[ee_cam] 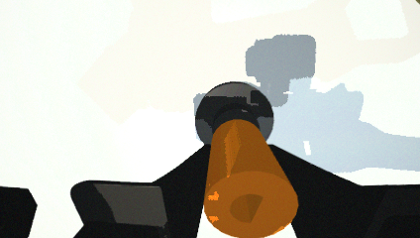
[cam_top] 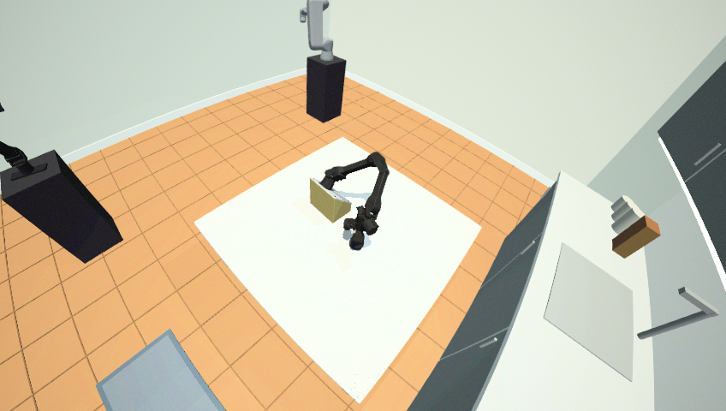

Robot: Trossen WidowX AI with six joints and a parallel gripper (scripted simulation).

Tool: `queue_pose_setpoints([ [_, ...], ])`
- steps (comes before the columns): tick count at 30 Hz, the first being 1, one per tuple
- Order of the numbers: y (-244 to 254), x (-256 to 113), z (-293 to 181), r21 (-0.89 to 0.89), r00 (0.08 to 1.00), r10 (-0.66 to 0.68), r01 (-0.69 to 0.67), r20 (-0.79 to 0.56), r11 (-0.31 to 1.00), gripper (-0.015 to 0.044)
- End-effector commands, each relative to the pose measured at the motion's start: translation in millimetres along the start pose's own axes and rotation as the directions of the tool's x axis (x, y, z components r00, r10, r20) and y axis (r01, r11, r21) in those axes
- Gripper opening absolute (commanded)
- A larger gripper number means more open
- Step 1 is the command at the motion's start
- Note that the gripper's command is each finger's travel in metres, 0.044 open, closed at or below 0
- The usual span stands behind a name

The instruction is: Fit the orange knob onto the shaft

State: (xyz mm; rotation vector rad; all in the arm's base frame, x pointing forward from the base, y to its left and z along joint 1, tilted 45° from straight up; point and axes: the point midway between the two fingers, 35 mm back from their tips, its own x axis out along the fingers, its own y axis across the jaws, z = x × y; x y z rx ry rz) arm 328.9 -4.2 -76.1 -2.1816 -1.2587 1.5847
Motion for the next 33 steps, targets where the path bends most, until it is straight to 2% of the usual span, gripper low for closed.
queue_pose_setpoints([
  [1,-0.6,2.3,1.3,0.032,1.000,-0.002,0.002,0.000,0.999,0.0000],
  [33,-0.9,4.3,0.3,0.012,1.000,-0.002,0.002,0.000,1.000,0.0000],
])
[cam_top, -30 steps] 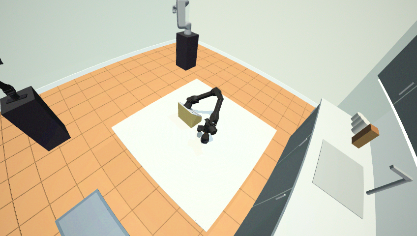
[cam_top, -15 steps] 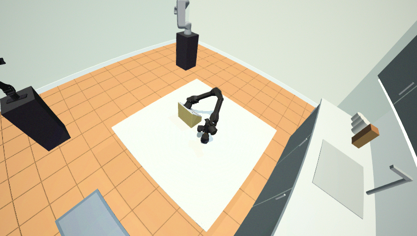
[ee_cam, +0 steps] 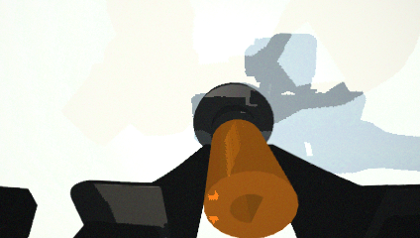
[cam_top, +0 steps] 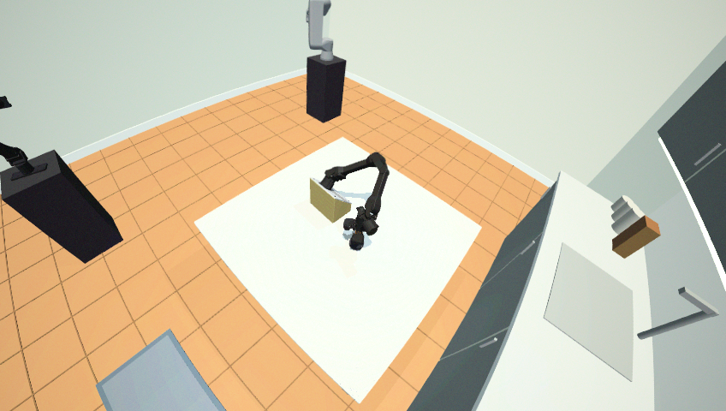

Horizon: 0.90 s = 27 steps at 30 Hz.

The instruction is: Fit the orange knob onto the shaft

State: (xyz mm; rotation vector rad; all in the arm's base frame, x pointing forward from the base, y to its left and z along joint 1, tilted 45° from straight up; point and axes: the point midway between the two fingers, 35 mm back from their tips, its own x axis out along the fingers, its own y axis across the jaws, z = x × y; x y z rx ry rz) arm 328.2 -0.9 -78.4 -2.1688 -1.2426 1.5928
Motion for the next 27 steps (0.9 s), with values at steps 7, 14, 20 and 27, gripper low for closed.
queue_pose_setpoints([
  [7,0.2,0.6,-0.2,0.020,1.000,-0.001,0.001,-0.003,1.000,0.0000],
  [14,0.2,0.7,-0.2,0.021,1.000,-0.001,0.001,-0.003,1.000,0.0000],
  [20,0.2,0.9,-0.2,-0.040,1.000,-0.001,0.000,-0.003,0.999,0.0000],
  [27,1.8,-7.2,-0.2,0.015,1.000,0.000,0.000,-0.002,1.000,0.0000],
])
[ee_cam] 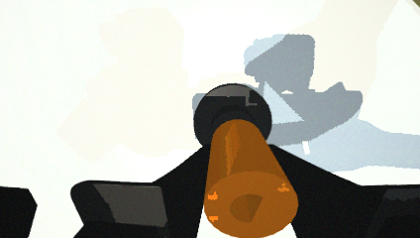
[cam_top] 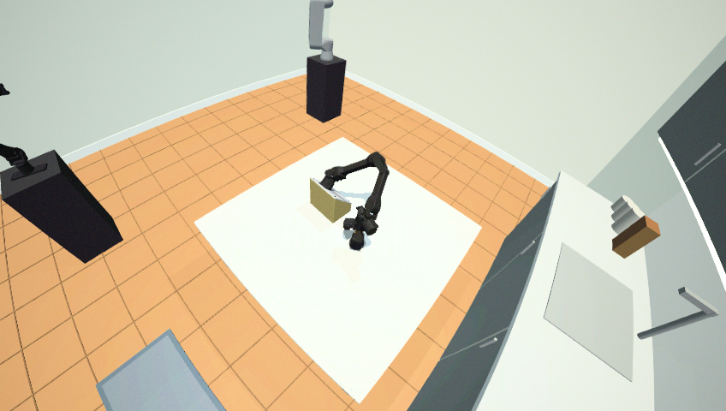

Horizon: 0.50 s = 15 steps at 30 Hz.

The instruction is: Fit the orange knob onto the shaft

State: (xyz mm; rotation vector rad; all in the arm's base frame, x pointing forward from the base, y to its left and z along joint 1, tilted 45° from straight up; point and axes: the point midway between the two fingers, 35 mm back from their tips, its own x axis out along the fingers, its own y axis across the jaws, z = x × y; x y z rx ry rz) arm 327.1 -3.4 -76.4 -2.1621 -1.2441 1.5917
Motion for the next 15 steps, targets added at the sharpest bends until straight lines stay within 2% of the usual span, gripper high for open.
queue_pose_setpoints([
  [1,2.0,-3.9,-1.2,0.024,1.000,0.005,-0.005,-0.003,1.000,0.0000],
  [15,0.7,0.4,0.0,0.065,1.000,0.005,-0.005,-0.003,0.998,0.0000],
])
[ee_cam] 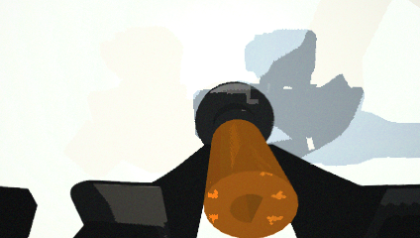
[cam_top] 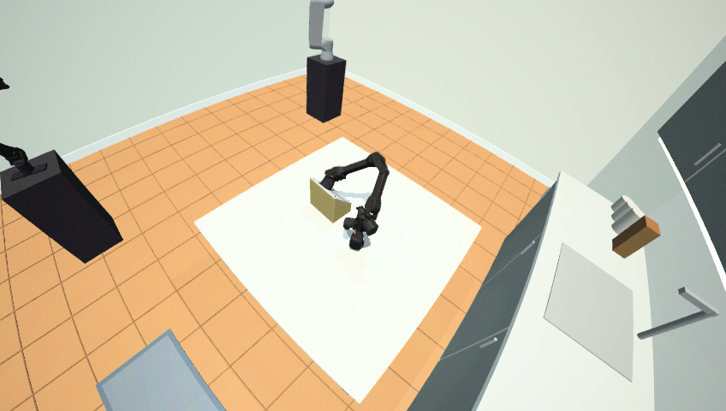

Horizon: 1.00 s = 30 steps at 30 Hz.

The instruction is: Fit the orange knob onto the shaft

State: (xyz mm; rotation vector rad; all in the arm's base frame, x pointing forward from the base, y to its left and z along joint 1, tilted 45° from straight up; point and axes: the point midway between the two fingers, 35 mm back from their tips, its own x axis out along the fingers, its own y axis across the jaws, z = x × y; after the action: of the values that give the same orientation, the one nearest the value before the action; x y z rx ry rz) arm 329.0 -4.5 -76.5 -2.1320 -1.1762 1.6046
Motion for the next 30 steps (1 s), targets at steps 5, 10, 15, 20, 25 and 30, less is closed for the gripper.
queue_pose_setpoints([
  [5,-1.9,2.3,1.3,0.005,1.000,0.000,0.000,0.001,1.000,0.0000],
  [10,-1.4,-0.1,0.6,0.049,1.000,0.000,-0.001,0.001,0.999,0.0000],
  [15,-0.1,-1.1,-0.6,0.057,1.000,0.001,-0.001,0.001,0.998,0.0000],
  [20,0.4,0.9,-0.1,0.057,1.000,0.001,-0.001,0.001,0.998,0.0000],
  [25,-0.4,1.5,0.8,0.057,1.000,0.000,-0.001,0.001,0.998,0.0000],
  [30,-1.4,2.6,1.4,0.057,1.000,0.000,0.000,0.001,0.998,0.0000],
])
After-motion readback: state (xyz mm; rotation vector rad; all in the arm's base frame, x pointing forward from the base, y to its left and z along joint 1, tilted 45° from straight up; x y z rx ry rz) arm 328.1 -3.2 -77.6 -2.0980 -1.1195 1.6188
